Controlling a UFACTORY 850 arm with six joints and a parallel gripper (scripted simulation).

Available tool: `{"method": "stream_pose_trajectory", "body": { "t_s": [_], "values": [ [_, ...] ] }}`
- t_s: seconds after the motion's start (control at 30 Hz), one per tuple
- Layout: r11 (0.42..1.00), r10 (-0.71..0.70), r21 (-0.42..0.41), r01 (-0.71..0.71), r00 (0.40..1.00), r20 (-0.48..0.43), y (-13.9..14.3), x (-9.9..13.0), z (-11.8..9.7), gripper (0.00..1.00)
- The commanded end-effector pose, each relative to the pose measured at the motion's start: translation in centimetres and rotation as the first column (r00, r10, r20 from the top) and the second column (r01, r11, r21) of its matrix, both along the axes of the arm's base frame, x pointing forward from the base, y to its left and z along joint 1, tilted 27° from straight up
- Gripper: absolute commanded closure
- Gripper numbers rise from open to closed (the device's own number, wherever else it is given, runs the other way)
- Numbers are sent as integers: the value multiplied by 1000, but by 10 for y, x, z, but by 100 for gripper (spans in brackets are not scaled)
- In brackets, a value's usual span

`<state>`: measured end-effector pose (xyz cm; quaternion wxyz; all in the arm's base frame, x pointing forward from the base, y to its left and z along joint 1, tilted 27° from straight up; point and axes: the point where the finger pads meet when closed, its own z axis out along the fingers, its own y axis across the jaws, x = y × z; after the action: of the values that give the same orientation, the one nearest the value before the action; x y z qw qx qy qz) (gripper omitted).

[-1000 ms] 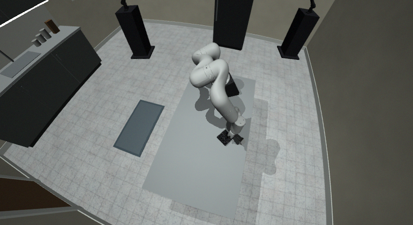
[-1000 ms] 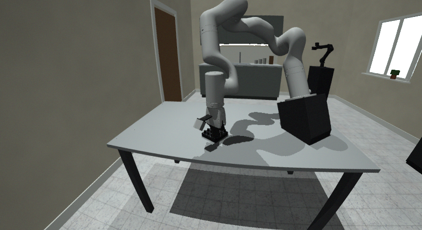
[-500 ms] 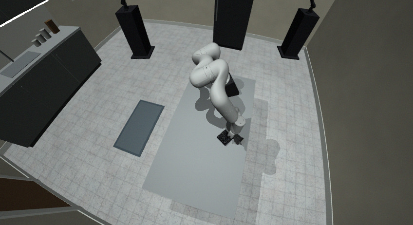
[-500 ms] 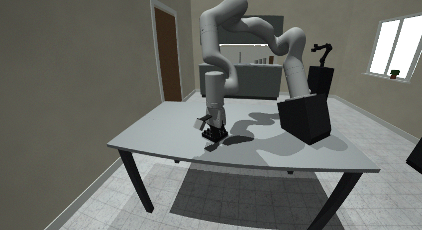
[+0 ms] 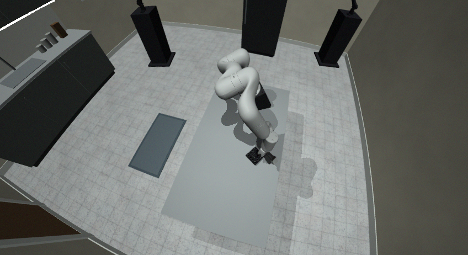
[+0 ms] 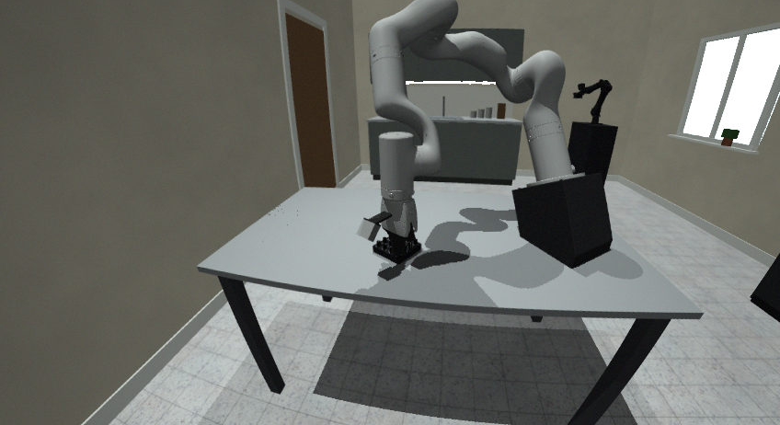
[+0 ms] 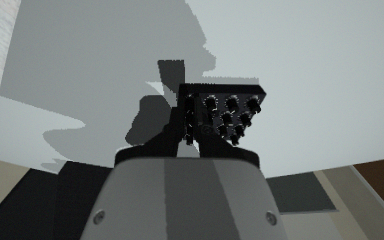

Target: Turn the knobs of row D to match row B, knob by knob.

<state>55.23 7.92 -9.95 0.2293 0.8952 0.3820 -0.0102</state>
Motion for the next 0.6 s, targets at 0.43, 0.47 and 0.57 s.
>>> {"method": "stream_pose_trajectory", "body": {
  "t_s": [0.43, 0.47, 0.57],
  "values": [
    [993, -113, 24, 112, 992, 53, 1, 1, 1, 92],
    [992, -126, 27, 125, 990, 59, 1, 1, 1, 92],
    [985, -169, 37, 167, 982, 78, 1, 1, 1, 92]
  ]
}}
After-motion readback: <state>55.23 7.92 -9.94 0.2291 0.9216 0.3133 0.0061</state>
